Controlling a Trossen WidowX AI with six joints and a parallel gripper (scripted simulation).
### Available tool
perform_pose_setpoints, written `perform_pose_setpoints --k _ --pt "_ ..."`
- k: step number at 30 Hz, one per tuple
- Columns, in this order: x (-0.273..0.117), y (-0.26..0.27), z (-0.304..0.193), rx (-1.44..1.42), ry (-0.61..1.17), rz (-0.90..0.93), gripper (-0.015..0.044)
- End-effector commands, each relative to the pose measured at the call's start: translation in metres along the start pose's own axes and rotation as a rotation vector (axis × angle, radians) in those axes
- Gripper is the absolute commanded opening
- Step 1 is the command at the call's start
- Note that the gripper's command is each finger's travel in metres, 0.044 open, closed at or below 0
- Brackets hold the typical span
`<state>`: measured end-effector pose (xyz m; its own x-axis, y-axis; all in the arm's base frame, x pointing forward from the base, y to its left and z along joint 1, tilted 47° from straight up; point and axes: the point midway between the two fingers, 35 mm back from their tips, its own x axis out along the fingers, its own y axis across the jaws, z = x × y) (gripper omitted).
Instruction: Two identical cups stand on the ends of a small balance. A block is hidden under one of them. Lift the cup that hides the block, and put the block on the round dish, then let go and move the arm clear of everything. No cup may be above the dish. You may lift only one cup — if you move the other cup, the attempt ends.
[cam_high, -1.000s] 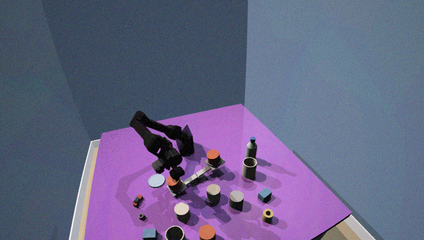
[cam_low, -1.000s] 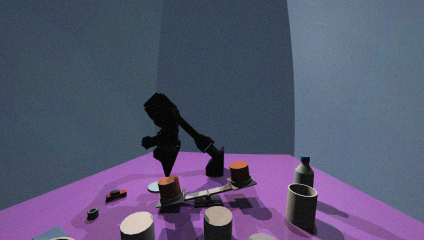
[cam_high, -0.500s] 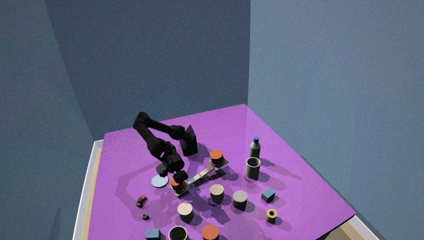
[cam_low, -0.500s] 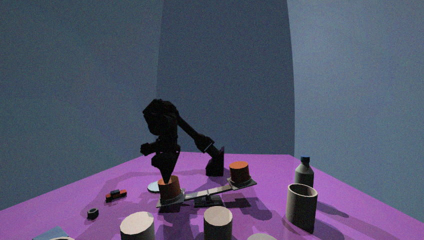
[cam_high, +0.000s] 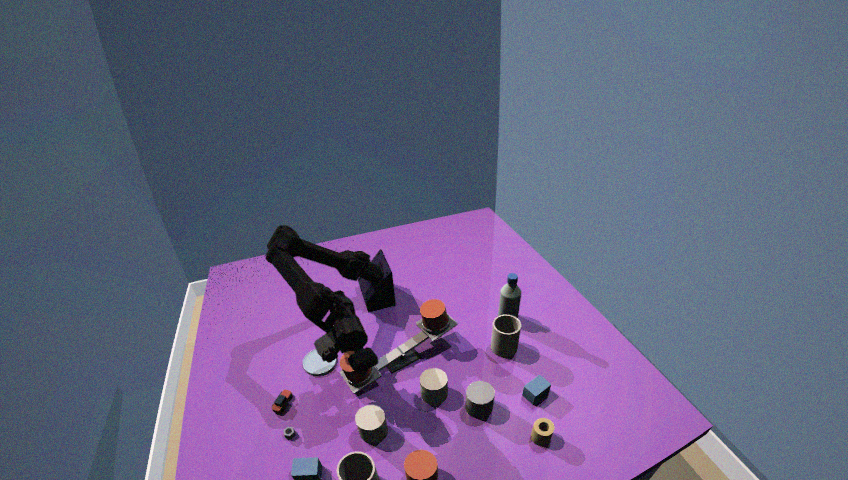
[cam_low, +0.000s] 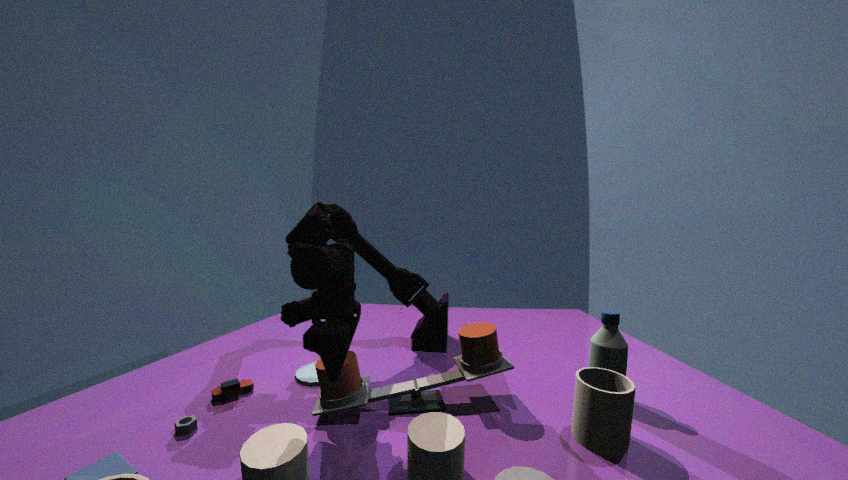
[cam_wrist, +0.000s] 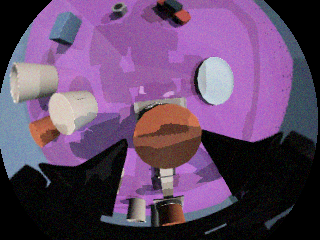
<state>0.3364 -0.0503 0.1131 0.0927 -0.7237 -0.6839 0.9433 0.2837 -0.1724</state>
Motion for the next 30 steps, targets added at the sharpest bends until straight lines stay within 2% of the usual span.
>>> perform_pose_setpoints --k 1,16,19,28,30 --pt "0.009 -0.001 0.000 -0.006 -0.006 -0.004 0.0440" --pt "0.030 -0.003 0.000 -0.006 -0.009 -0.005 0.0440" --pt "0.030 -0.003 0.000 -0.006 -0.009 -0.005 0.0361" --pt "0.030 -0.003 0.000 -0.006 -0.009 -0.005 0.0301" --pt "0.030 -0.003 0.000 -0.006 -0.009 -0.005 0.0249"
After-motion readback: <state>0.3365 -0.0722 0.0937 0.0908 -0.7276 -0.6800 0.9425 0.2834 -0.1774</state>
